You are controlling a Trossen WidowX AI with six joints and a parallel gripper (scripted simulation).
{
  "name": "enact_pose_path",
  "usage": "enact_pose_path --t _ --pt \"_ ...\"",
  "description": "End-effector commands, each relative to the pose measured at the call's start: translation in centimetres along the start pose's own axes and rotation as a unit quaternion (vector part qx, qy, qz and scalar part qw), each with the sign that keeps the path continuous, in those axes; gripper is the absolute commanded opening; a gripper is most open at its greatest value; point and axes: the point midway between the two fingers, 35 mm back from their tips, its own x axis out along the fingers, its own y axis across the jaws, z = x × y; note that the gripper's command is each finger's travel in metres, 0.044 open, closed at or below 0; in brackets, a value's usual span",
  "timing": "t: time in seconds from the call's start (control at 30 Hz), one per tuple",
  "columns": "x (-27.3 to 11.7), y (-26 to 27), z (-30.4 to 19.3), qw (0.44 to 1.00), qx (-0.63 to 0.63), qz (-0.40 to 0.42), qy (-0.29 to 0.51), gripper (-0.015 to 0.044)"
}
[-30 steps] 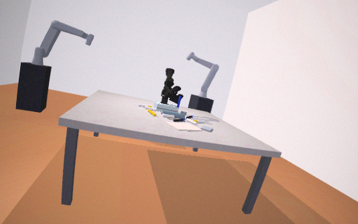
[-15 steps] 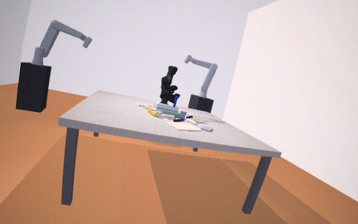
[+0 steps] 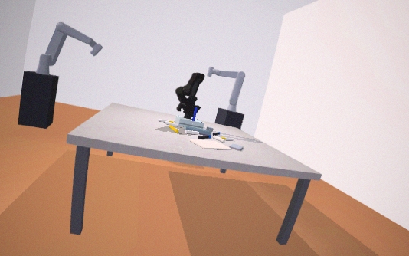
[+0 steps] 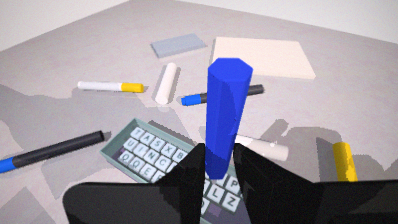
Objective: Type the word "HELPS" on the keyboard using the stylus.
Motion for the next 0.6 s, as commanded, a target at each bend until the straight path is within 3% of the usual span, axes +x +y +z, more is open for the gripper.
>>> enact_pose_path --t 0.0,0.37,0.47,0.57 --pt "-0.1 -0.4 0.2 1.0 -0.005 0.001 -0.005 0.0" --pt "0.8 -0.2 -1.4 1.0 -0.005 0.0 -0.004 0.0" --pt "0.9 -0.3 -1.5 1.0 -0.005 0.0 -0.004 0.0079" --pt "1.1 -0.3 -1.6 1.0 -0.005 0.0 -0.004 0.0081"
